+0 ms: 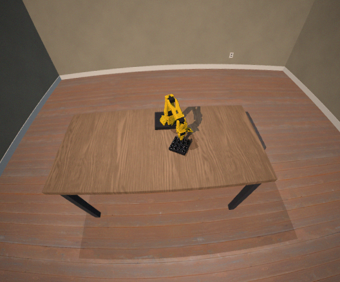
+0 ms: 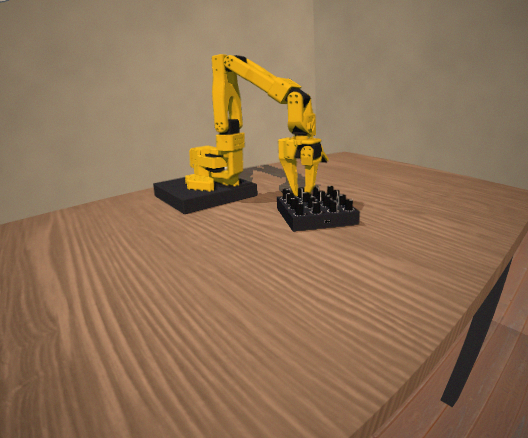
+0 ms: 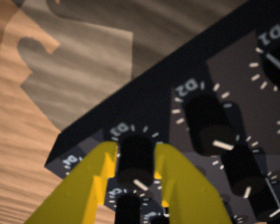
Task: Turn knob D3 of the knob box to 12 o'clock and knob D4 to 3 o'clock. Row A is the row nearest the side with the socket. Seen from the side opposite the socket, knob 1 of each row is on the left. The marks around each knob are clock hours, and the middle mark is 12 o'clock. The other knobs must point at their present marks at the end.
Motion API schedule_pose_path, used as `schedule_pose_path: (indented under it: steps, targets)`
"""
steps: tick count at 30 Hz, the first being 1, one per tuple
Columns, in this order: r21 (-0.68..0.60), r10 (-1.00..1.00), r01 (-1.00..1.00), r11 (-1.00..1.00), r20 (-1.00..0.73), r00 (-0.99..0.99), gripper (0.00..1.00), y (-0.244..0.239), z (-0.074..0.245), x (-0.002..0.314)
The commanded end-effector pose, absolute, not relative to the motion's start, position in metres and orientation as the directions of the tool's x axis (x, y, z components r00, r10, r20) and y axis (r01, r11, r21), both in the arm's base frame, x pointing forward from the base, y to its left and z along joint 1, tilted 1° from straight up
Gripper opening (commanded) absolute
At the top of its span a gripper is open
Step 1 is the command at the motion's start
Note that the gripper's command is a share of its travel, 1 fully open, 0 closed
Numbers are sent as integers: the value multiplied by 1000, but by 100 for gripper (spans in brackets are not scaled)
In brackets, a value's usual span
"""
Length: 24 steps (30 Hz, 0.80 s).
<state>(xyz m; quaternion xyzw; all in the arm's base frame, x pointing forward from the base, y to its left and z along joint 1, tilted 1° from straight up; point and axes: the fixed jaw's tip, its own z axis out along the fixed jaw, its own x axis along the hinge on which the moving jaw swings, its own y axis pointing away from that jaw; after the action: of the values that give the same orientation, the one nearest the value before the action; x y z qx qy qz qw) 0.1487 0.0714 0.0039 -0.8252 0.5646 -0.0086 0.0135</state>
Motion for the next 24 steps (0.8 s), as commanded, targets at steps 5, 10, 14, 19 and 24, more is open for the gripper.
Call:
schedule_pose_path:
  steps: [5, 10, 14, 19, 24]
  targets:
    - [-13, -924, -924, -382, -1, 382, 8, 72, 6, 144]
    - [-13, -924, -924, -382, -1, 382, 8, 72, 9, 145]
    - [-13, -924, -924, -382, -1, 382, 8, 72, 15, 145]
    - [-13, -924, -924, -382, -1, 382, 8, 72, 23, 145]
    - [-13, -924, -924, -382, -1, 382, 8, 71, 30, 145]
